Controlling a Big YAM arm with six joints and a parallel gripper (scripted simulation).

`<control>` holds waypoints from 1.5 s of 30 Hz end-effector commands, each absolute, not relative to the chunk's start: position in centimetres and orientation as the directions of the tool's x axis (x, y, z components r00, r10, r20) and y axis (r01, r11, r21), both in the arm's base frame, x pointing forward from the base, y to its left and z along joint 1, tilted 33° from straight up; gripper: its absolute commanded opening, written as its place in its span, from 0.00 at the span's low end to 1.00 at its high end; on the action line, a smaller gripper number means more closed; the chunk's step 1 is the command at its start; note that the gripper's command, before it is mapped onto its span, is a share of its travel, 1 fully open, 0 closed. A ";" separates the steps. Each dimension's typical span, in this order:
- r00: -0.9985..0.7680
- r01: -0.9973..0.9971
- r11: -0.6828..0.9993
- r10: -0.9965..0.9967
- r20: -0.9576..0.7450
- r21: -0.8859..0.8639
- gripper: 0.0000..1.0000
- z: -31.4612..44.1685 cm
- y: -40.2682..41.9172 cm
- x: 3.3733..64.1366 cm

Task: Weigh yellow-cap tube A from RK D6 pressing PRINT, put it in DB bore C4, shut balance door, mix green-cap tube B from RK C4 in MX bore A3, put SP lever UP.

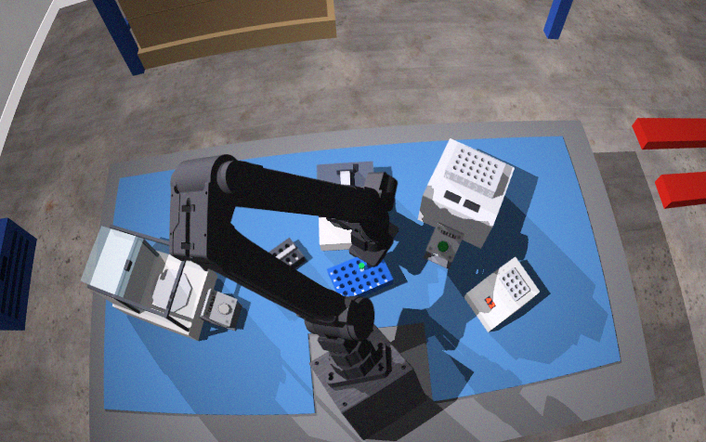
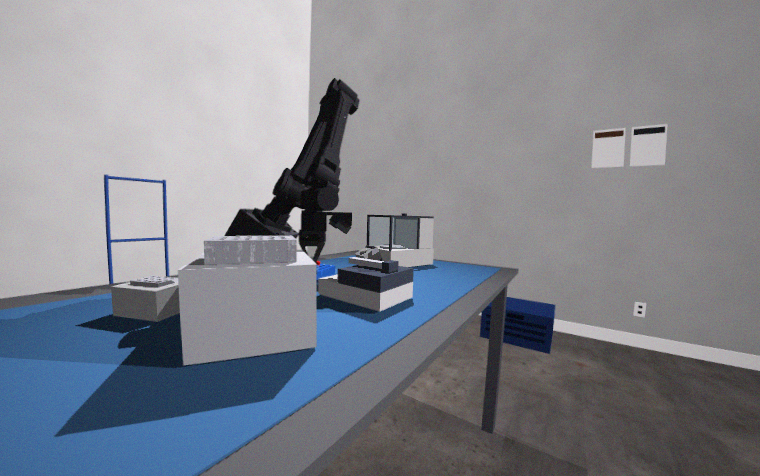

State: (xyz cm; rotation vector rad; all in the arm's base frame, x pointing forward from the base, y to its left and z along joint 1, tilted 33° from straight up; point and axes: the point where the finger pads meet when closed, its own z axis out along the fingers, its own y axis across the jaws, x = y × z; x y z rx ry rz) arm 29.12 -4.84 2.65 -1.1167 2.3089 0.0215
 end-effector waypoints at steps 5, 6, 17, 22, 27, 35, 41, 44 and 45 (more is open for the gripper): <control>-0.483 -0.723 0.649 -0.719 -0.499 -0.235 0.09 3.2 -5.2 29.7; -0.483 -0.723 0.649 -0.719 -0.499 -0.235 0.09 3.2 -5.2 29.7; -0.483 -0.723 0.649 -0.719 -0.499 -0.235 0.09 3.2 -5.2 29.7; -0.483 -0.723 0.649 -0.719 -0.499 -0.235 0.09 3.2 -5.2 29.7; -0.483 -0.723 0.649 -0.719 -0.499 -0.235 0.09 3.2 -5.2 29.7; -0.474 -0.717 0.648 -0.724 -0.502 -0.258 0.09 4.9 -4.8 28.5; -0.478 -0.719 0.649 -0.722 -0.500 -0.249 0.09 5.4 -4.9 27.6; -0.474 -0.717 0.648 -0.724 -0.501 -0.257 0.09 5.9 -5.1 27.9; -0.473 -0.716 0.647 -0.725 -0.501 -0.260 0.09 6.1 -5.2 27.9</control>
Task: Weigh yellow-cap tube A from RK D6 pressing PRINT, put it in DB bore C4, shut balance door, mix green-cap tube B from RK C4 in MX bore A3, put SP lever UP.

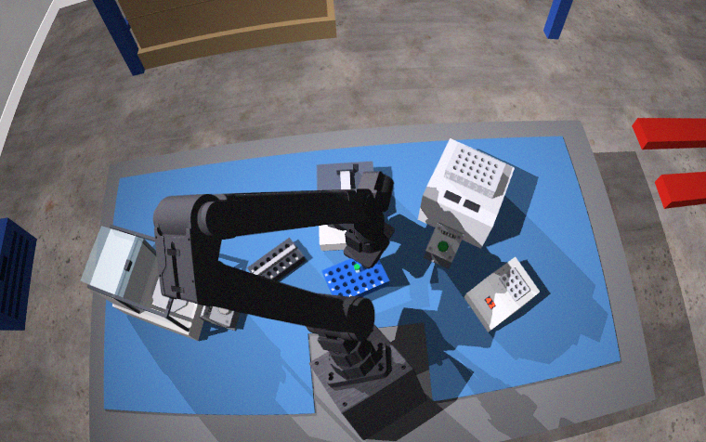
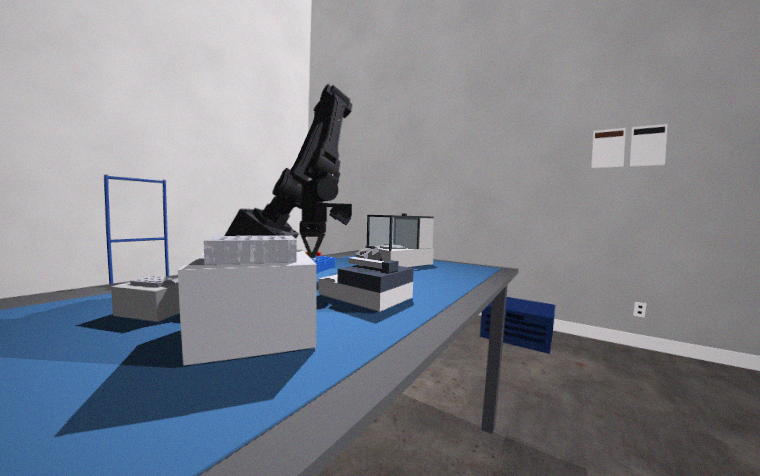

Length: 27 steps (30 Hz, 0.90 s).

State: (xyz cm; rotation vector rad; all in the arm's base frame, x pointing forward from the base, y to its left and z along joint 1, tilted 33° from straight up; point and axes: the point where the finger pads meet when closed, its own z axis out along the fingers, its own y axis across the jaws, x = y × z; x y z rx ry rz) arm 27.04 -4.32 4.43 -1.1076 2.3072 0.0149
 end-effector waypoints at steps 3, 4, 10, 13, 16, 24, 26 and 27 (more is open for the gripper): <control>-0.472 -0.716 0.647 -0.725 -0.501 -0.261 0.09 6.6 -5.3 27.7; -0.472 -0.716 0.647 -0.725 -0.501 -0.262 0.09 6.8 -5.4 27.6; -0.484 -0.732 0.644 -0.722 -0.495 -0.223 0.09 5.4 -4.6 26.6; -0.484 -0.732 0.644 -0.721 -0.495 -0.223 0.09 5.4 -4.6 26.6; -0.482 -0.723 0.649 -0.720 -0.499 -0.238 0.09 5.8 -4.7 27.0; -0.482 -0.723 0.649 -0.720 -0.499 -0.238 0.09 5.8 -4.7 27.0; -0.482 -0.723 0.649 -0.720 -0.499 -0.238 0.09 5.8 -4.7 27.0; -0.482 -0.723 0.649 -0.720 -0.499 -0.238 0.09 5.8 -4.7 27.0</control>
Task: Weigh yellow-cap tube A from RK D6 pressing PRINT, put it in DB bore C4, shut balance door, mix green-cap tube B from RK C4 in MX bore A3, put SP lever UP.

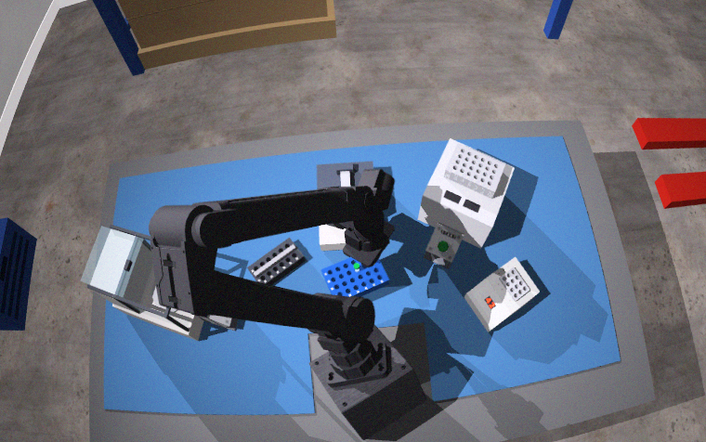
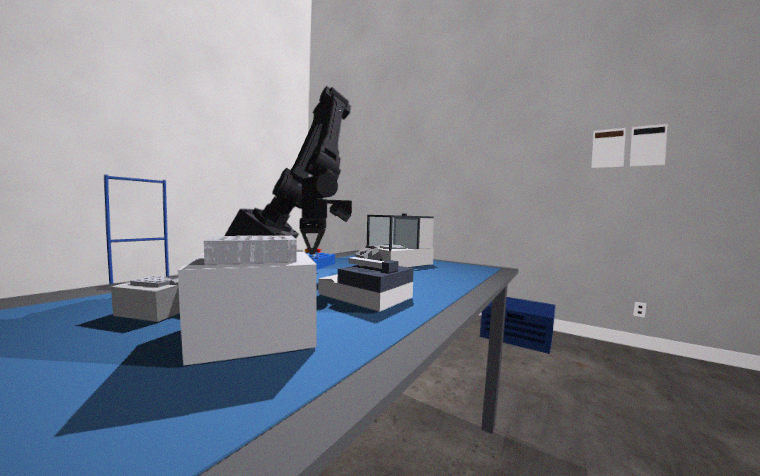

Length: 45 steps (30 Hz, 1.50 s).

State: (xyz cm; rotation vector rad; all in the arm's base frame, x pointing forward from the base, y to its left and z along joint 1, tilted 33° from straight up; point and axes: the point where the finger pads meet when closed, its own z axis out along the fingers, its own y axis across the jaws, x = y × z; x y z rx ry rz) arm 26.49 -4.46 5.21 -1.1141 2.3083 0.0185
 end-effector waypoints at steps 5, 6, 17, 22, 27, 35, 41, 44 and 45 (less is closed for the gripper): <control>-0.482 -0.723 0.649 -0.720 -0.499 -0.238 0.09 5.8 -4.7 27.0; -0.482 -0.723 0.649 -0.720 -0.499 -0.238 0.09 5.8 -4.7 27.0; -0.482 -0.723 0.649 -0.720 -0.499 -0.238 0.09 5.8 -4.7 27.0; -0.482 -0.723 0.649 -0.720 -0.499 -0.238 0.09 5.8 -4.7 27.0; -0.482 -0.723 0.649 -0.720 -0.499 -0.238 0.09 5.8 -4.7 27.0; -0.487 -0.727 0.649 -0.717 -0.498 -0.223 0.09 4.1 -4.0 27.4; -0.485 -0.727 0.648 -0.718 -0.500 -0.226 0.09 3.6 -3.8 27.9; -0.491 -0.729 0.650 -0.716 -0.497 -0.214 0.09 2.7 -3.5 27.6; -0.491 -0.729 0.650 -0.715 -0.497 -0.214 0.09 2.6 -3.4 27.6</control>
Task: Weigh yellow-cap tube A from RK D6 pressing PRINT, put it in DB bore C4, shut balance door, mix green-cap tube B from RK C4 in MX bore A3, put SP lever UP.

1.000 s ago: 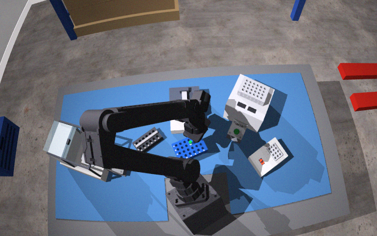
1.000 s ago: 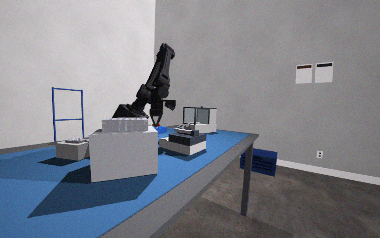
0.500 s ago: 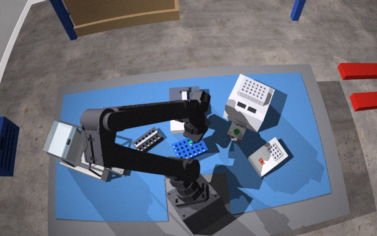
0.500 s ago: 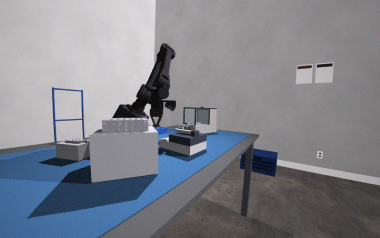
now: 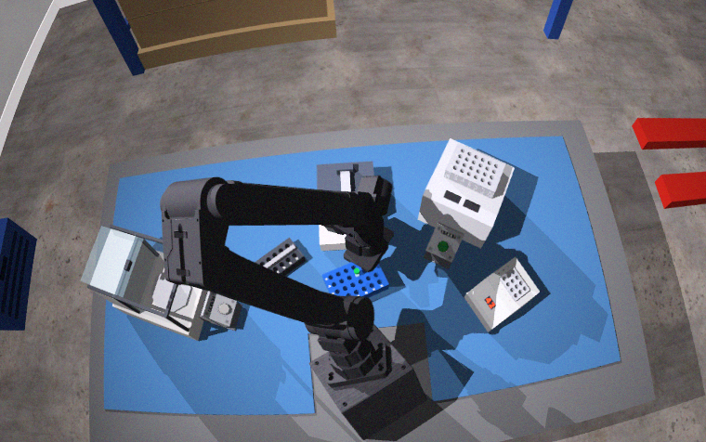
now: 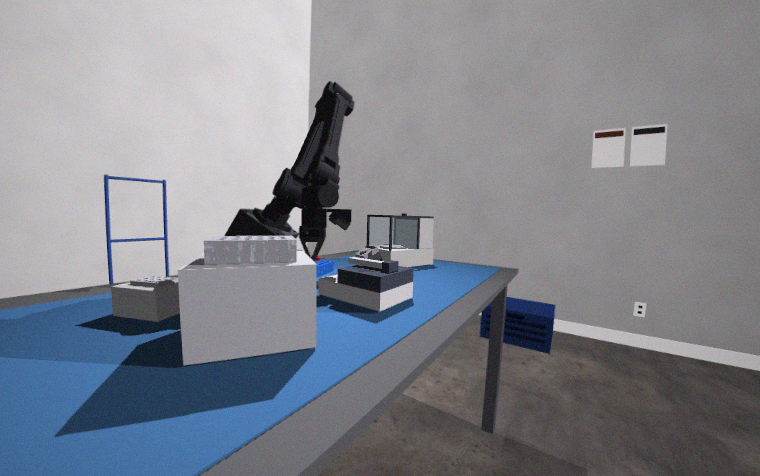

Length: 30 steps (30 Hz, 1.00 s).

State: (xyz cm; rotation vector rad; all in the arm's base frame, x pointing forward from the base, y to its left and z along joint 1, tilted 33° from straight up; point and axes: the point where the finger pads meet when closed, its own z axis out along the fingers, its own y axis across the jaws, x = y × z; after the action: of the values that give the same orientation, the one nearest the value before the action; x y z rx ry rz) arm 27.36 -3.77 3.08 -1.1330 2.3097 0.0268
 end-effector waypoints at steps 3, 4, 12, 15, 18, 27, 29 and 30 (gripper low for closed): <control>-0.490 -0.729 0.649 -0.716 -0.497 -0.217 0.09 2.2 -3.3 28.0; -0.485 -0.727 0.649 -0.717 -0.500 -0.225 0.09 2.6 -3.5 28.5; -0.483 -0.723 0.649 -0.719 -0.500 -0.235 0.09 2.9 -3.8 28.5; -0.483 -0.723 0.649 -0.719 -0.500 -0.235 0.09 2.9 -3.8 28.5; -0.483 -0.723 0.649 -0.719 -0.500 -0.235 0.09 2.9 -3.8 28.5; -0.483 -0.723 0.649 -0.719 -0.500 -0.235 0.09 2.9 -3.8 28.5; -0.483 -0.723 0.649 -0.719 -0.500 -0.235 0.09 2.9 -3.8 28.5; -0.483 -0.723 0.649 -0.719 -0.500 -0.235 0.09 2.9 -3.8 28.5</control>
State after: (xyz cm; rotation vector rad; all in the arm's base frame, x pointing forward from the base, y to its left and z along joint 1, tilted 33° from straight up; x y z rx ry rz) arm 27.79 -3.52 2.37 -1.1294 2.3096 0.0287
